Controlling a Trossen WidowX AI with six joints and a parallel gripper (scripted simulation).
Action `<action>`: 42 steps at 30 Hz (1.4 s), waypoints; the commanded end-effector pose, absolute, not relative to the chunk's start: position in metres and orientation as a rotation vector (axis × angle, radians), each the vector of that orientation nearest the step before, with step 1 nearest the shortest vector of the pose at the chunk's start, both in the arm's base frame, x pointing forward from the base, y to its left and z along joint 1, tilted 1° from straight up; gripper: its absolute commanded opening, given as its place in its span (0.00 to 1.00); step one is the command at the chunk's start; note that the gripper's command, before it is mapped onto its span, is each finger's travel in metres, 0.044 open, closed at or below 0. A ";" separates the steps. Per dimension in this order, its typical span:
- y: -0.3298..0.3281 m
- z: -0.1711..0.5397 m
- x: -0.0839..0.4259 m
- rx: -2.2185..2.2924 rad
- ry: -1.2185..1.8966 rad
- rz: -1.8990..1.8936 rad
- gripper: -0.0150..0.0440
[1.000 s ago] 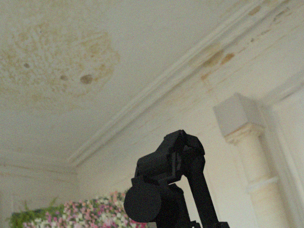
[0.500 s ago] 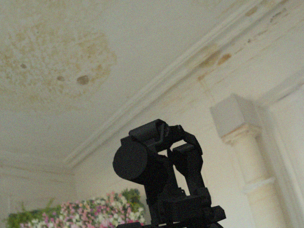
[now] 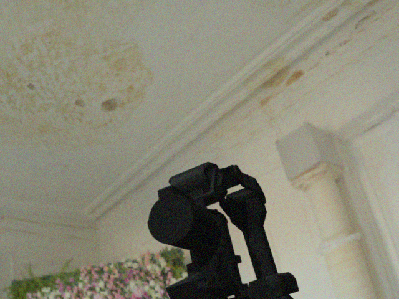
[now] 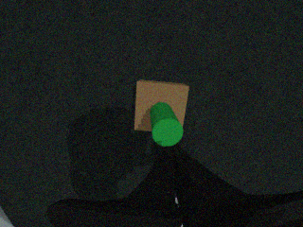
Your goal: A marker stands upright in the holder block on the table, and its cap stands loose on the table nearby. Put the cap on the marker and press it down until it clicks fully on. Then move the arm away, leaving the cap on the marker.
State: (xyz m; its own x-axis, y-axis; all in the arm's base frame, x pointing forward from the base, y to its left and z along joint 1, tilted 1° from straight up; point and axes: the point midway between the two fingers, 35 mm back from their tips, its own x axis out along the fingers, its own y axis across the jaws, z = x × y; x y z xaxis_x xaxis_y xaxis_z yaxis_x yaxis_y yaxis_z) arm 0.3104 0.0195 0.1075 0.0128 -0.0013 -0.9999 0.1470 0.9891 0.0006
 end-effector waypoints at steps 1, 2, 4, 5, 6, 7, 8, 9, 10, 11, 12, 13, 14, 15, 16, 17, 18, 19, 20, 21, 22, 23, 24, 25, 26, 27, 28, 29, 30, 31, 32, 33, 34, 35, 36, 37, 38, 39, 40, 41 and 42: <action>0.019 0.106 0.310 0.152 1.553 -0.153 0.25; 0.019 0.106 0.310 0.152 1.553 -0.153 0.25; 0.019 0.106 0.310 0.152 1.553 -0.153 0.25; 0.019 0.105 0.310 0.152 1.553 -0.153 0.25; 0.019 0.104 0.310 0.152 1.553 -0.153 0.25; 0.019 0.103 0.310 0.152 1.553 -0.153 0.25; 0.019 0.101 0.310 0.152 1.553 -0.153 0.25; 0.019 0.100 0.310 0.152 1.553 -0.153 0.25; 0.019 0.099 0.310 0.152 1.553 -0.153 0.25; 0.019 0.097 0.310 0.152 1.553 -0.153 0.25; 0.019 0.096 0.310 0.152 1.553 -0.153 0.25; 0.019 0.094 0.310 0.152 1.553 -0.153 0.25; 0.019 0.093 0.310 0.152 1.553 -0.153 0.25; 0.019 0.091 0.310 0.152 1.553 -0.153 0.25; 0.019 0.090 0.310 0.152 1.553 -0.153 0.25; 0.019 0.089 0.310 0.152 1.553 -0.153 0.25; 0.019 0.087 0.310 0.152 1.553 -0.153 0.25; 0.019 0.086 0.310 0.152 1.553 -0.153 0.25; 0.019 0.085 0.310 0.152 1.553 -0.153 0.25; 0.019 0.083 0.310 0.152 1.553 -0.153 0.25; 0.019 0.082 0.310 0.152 1.553 -0.153 0.25; 0.019 0.081 0.310 0.152 1.553 -0.153 0.25; 0.019 0.080 0.310 0.152 1.553 -0.153 0.25; 0.019 0.078 0.310 0.152 1.553 -0.153 0.25; 0.019 0.077 0.310 0.152 1.553 -0.153 0.25; 0.019 0.076 0.310 0.152 1.553 -0.153 0.25; 0.019 0.075 0.310 0.152 1.553 -0.153 0.25; 0.019 0.073 0.310 0.152 1.553 -0.153 0.25; 0.019 0.072 0.310 0.152 1.553 -0.153 0.25; 0.019 0.071 0.310 0.152 1.553 -0.153 0.25; 0.019 0.070 0.310 0.152 1.553 -0.153 0.25; 0.019 0.068 0.310 0.152 1.553 -0.153 0.25; 0.019 0.067 0.310 0.152 1.553 -0.153 0.25; 0.019 0.066 0.311 0.152 1.553 -0.153 0.25; 0.020 0.066 0.311 0.152 1.553 -0.153 0.25; 0.020 0.073 0.312 0.152 1.538 -0.148 0.25; 0.020 0.073 0.312 0.152 1.538 -0.148 0.25; 0.020 0.073 0.312 0.152 1.538 -0.148 0.25; 0.020 0.073 0.312 0.152 1.538 -0.148 0.25; 0.020 0.073 0.312 0.152 1.538 -0.148 0.25; 0.020 0.073 0.312 0.152 1.538 -0.148 0.25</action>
State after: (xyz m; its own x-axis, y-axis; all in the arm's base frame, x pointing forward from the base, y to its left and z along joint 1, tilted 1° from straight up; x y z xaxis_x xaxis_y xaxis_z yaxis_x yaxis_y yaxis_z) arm 0.3122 0.0196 0.0718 0.0262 -0.0002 -0.9997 0.1905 0.9817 0.0048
